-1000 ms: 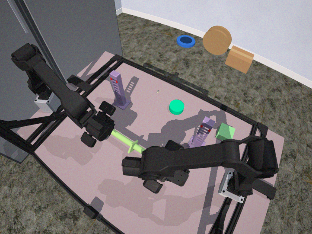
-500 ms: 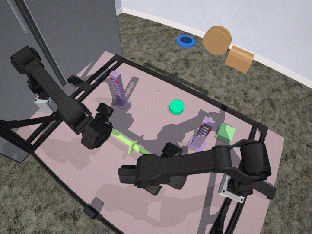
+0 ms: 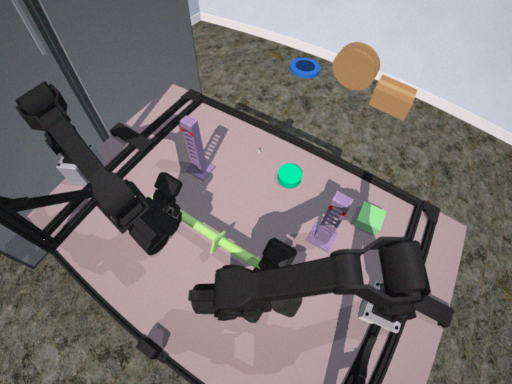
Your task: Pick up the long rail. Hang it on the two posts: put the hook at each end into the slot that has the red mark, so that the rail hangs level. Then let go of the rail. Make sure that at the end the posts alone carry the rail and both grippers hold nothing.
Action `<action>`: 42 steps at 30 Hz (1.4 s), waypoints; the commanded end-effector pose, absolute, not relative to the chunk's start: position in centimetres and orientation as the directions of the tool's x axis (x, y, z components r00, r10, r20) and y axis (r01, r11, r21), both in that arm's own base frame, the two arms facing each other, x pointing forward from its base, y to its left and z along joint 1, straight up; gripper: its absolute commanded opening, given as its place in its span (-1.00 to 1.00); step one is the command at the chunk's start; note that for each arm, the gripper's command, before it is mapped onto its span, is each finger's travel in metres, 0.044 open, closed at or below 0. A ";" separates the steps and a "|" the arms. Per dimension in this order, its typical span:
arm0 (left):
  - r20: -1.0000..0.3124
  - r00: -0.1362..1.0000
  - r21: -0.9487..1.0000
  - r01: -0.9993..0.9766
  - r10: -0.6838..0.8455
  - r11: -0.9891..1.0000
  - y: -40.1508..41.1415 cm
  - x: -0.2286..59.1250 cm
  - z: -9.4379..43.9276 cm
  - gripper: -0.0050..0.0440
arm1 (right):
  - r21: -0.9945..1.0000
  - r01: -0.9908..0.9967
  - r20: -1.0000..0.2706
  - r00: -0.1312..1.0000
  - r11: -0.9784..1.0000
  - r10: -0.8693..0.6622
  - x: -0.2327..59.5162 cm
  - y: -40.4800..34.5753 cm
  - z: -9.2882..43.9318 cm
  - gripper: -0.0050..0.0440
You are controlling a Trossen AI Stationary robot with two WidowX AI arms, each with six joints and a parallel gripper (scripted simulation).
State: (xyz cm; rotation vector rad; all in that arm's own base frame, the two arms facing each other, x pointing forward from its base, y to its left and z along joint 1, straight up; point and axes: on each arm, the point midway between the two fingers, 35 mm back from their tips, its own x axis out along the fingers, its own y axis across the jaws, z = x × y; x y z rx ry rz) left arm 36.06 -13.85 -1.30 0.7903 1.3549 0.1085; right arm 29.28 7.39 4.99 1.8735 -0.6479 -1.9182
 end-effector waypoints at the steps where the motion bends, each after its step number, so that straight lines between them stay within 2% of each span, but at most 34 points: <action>1: -0.821 0.272 0.570 0.356 0.502 0.741 -13.8 36.1 -1.9 -0.80 | 0.571 -0.034 -0.821 -0.056 -0.820 -0.569 29.4 7.4 5.0 -0.80; 11: -0.827 0.319 0.555 0.322 0.463 0.768 -13.8 36.0 -4.2 -0.80 | 0.558 0.003 -0.824 -0.114 -0.830 -0.555 29.5 7.4 4.9 -0.80; 27: -0.827 0.331 0.550 0.313 0.454 0.774 -13.9 36.0 -4.9 -0.80 | 0.554 0.012 -0.825 -0.128 -0.832 -0.551 29.6 7.4 4.9 -0.80; 28: -0.827 0.331 0.550 0.313 0.454 0.774 -13.9 36.0 -4.9 -0.70 | 0.554 0.012 -0.825 -0.128 -0.832 -0.551 29.6 7.4 4.9 -0.80; 30: -0.827 0.331 0.550 0.313 0.454 0.774 -13.9 36.0 -4.9 -0.70 | 0.554 0.012 -0.825 -0.128 -0.832 -0.551 29.6 7.4 4.9 -0.80; 42: -0.827 0.331 0.550 0.313 0.454 0.774 -13.9 36.0 -4.8 0.48 | 0.554 0.012 -0.825 -0.128 -0.832 -0.551 29.5 7.4 4.8 -0.80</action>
